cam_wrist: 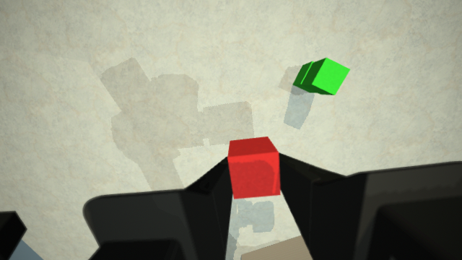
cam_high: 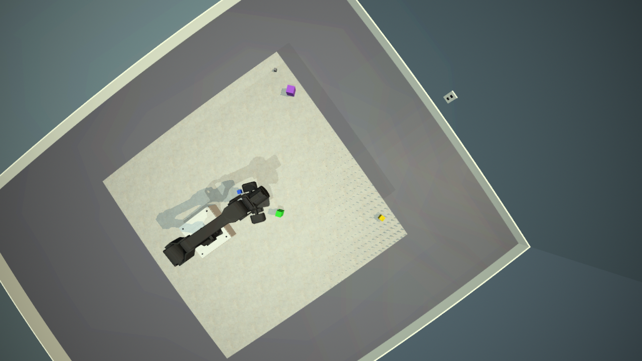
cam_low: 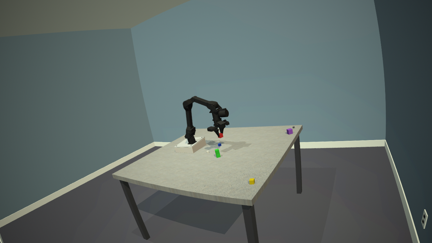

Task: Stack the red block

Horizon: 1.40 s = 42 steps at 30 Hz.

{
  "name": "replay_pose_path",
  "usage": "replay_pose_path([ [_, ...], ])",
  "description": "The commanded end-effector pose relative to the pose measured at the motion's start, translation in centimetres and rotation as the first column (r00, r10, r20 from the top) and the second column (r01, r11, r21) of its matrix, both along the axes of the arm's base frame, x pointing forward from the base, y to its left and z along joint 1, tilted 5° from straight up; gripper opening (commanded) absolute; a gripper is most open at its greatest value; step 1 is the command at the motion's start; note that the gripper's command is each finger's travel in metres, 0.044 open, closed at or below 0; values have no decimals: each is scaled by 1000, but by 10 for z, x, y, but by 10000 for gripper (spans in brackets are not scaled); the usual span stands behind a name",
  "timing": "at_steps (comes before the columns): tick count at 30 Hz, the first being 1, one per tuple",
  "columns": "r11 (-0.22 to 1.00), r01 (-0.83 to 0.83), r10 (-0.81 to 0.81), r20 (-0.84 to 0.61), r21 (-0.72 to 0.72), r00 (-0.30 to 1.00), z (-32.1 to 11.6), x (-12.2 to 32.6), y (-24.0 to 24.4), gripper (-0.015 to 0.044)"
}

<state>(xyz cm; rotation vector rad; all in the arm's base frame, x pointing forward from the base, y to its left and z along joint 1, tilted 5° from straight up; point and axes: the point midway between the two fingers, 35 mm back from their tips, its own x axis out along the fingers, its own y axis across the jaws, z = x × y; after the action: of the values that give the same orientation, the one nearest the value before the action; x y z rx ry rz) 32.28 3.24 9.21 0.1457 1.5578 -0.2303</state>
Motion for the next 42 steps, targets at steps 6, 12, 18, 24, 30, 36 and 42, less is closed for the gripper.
replay_pose_path([
  [6, 1000, -6, 6, -5, -16, 1000, 1, 21, -51, 0],
  [12, 1000, -8, 7, -8, -23, 1000, 2, 29, -89, 0],
  [18, 1000, -8, 8, -9, -26, 1000, 2, 30, -107, 0],
  [24, 1000, -8, 8, -9, -26, 1000, -21, 31, -109, 0],
  [30, 1000, -8, 8, -10, -26, 1000, -24, 30, -110, 0],
  [36, 1000, -8, 8, -10, -26, 1000, -41, 30, -112, 0],
  [42, 1000, -8, 8, -10, -26, 1000, -54, 29, -113, 0],
])
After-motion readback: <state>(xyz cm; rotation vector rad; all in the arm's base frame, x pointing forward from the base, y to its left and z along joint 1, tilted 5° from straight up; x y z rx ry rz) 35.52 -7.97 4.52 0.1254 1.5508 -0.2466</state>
